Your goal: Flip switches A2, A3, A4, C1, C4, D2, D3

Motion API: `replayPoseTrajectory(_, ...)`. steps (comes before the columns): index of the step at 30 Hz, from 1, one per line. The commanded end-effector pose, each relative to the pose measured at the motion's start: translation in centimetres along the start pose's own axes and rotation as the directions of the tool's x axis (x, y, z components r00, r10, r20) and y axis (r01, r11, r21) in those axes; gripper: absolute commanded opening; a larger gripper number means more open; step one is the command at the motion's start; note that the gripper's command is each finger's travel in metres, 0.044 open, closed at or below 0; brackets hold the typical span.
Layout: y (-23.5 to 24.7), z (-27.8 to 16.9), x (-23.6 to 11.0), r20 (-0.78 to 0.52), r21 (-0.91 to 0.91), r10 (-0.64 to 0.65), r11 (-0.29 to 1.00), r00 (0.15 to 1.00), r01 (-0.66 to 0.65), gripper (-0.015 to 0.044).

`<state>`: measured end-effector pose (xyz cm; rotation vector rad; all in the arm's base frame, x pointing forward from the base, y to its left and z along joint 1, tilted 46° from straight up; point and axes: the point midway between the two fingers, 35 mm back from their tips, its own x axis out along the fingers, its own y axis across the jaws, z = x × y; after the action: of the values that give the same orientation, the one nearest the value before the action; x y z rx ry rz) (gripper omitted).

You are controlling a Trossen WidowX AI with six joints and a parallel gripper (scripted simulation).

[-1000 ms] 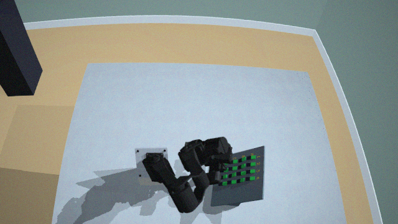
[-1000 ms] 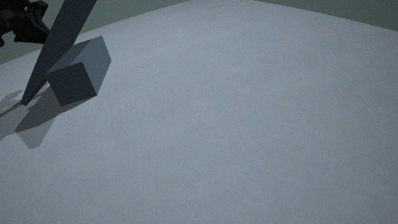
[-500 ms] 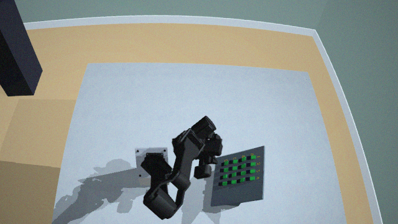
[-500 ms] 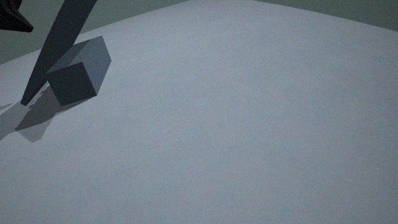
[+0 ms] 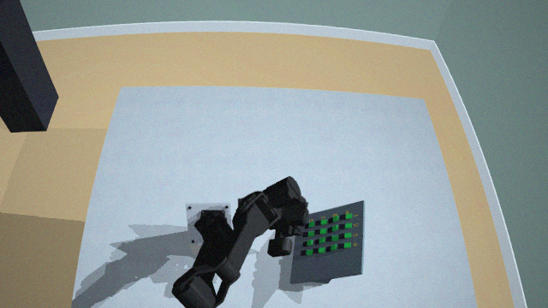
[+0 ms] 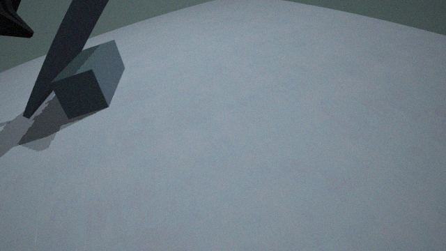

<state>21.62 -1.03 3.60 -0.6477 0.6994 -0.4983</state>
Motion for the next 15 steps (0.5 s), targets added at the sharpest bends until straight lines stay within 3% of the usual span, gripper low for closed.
replayPoseTrajectory(1,-0.1,-0.3,1.7,-0.019,-0.015,-0.001,1.000,1.000,0.001,0.0000)
replayPoseTrajectory(15,-0.4,-0.2,3.5,-0.016,-0.017,-0.008,1.000,1.000,0.008,0.0000)
